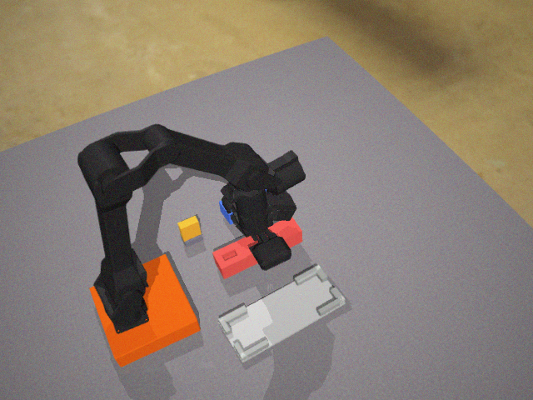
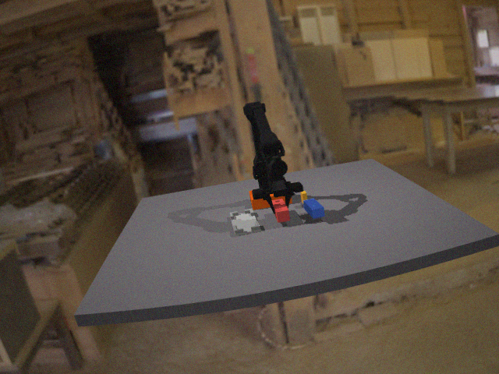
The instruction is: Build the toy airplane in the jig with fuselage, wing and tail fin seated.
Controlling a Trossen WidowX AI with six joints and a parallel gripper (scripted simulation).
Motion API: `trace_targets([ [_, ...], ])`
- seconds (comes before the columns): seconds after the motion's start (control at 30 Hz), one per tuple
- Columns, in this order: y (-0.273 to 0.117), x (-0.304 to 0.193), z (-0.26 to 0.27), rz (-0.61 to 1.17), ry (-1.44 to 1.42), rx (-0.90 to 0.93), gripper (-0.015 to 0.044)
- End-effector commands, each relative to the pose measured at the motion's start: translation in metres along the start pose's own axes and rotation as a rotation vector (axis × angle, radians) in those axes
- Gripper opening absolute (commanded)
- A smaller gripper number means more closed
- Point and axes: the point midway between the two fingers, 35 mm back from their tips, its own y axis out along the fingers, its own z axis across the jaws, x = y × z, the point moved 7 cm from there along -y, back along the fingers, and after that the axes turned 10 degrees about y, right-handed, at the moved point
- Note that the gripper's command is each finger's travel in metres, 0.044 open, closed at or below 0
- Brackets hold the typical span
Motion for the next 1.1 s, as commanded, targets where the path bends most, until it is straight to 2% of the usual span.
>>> trace_targets([
  [0.0, -0.015, 0.003, 0.000, -0.013, 0.005, 0.000, 0.0000],
  [1.07, -0.111, -0.002, 0.000, 0.045, -0.013, 0.000, 0.0000],
])
